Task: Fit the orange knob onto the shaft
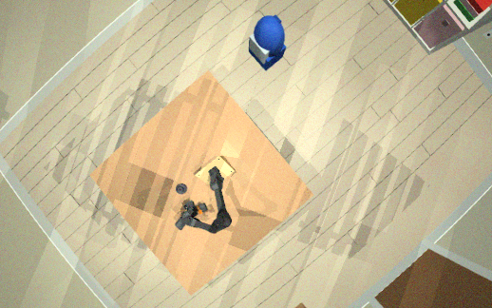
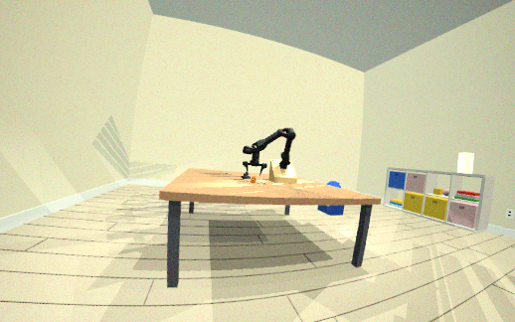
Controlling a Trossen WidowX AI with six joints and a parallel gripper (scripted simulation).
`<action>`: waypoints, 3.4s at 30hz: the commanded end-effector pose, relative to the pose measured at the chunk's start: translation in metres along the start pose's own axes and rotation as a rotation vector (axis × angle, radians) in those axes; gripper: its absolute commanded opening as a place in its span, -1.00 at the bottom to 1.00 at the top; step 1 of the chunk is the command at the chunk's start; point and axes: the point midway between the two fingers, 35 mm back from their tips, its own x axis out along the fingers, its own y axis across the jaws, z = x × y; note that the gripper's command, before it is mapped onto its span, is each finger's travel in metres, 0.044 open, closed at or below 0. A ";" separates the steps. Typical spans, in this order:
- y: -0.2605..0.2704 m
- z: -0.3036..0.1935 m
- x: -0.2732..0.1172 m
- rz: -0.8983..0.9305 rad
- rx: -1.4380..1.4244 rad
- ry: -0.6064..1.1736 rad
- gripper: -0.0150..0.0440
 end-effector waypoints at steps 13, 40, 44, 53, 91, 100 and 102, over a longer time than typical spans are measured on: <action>-0.001 0.006 0.025 -0.001 0.011 -0.003 1.00; -0.002 0.008 0.037 -0.002 0.012 0.000 0.28; -0.002 0.008 0.037 -0.002 0.012 0.000 0.19; -0.002 0.006 0.035 -0.003 0.008 -0.031 0.11; -0.002 -0.032 0.024 -0.006 0.003 -0.618 0.11; -0.002 -0.041 0.025 -0.007 0.003 -0.749 0.11; -0.002 -0.043 0.025 -0.007 0.003 -0.778 0.11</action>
